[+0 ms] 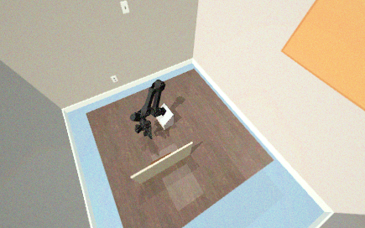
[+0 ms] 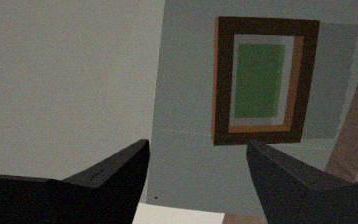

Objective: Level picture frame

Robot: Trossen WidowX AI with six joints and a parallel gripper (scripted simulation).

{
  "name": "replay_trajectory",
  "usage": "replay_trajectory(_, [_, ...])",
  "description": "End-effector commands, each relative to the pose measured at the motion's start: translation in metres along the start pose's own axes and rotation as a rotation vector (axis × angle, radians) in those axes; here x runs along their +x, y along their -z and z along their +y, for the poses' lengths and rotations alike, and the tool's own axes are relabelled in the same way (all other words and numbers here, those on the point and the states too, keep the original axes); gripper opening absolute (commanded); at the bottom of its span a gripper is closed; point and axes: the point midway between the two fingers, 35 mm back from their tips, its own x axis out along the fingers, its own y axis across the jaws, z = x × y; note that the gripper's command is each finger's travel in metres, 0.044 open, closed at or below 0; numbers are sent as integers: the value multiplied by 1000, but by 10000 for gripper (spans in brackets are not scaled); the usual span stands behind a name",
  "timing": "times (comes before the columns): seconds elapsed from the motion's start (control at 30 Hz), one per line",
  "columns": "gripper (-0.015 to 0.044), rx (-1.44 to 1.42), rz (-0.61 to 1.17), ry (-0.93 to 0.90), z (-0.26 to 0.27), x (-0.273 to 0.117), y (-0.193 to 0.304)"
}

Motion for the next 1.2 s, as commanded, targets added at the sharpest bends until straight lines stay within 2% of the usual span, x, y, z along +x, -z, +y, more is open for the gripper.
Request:
replay_trajectory(0.0, [260,-33,-26,22,-9,7,-6])
replay_trajectory(0.37, [260,5,4,-6,-39,57,2])
replay_trajectory(0.93, [260,5,4,-6,-40,67,2])
replay_trajectory(1.17, [260,7,1,-9,-39,118,-1])
